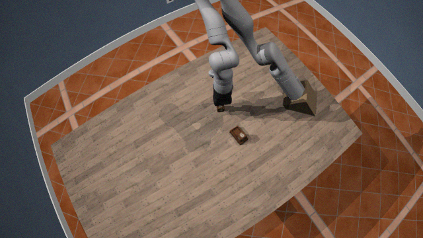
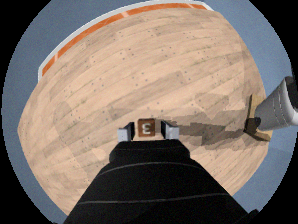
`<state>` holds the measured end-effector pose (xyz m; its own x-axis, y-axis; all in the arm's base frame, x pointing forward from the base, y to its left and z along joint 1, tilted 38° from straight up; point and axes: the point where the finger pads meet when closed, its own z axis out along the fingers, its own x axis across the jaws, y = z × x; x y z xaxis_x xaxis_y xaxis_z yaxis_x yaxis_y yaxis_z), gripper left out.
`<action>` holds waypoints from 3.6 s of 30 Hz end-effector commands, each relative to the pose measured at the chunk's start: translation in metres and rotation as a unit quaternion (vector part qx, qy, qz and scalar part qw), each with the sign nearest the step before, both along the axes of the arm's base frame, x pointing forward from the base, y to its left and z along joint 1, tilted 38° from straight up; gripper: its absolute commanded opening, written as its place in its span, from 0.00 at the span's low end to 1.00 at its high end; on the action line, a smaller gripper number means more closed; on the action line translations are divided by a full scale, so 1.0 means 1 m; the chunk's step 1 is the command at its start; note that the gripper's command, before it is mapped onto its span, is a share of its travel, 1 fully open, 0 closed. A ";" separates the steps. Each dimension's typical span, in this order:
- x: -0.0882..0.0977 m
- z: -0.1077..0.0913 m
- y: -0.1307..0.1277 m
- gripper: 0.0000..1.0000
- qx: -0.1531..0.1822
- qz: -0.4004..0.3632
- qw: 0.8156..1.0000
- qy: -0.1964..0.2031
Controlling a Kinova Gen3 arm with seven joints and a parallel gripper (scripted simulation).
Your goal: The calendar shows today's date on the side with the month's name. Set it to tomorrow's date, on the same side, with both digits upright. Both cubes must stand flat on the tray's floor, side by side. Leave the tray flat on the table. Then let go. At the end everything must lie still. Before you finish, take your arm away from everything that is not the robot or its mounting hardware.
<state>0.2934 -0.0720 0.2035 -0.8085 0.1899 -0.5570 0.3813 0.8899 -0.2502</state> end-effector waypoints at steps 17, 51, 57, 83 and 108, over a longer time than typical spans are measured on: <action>-0.012 0.027 0.016 0.90 0.004 0.004 1.000 -0.005; -0.011 0.026 0.019 0.90 -0.102 -0.070 0.992 0.020; -0.011 0.026 0.019 0.90 -0.120 -0.084 0.989 0.025; -0.009 0.025 0.021 0.90 -0.216 -0.150 0.964 0.047; -0.008 0.023 0.022 0.90 -0.305 -0.211 0.926 0.068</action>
<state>0.2858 -0.0498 0.2262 -0.8042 0.1898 -0.5633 0.5916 0.3480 -0.7273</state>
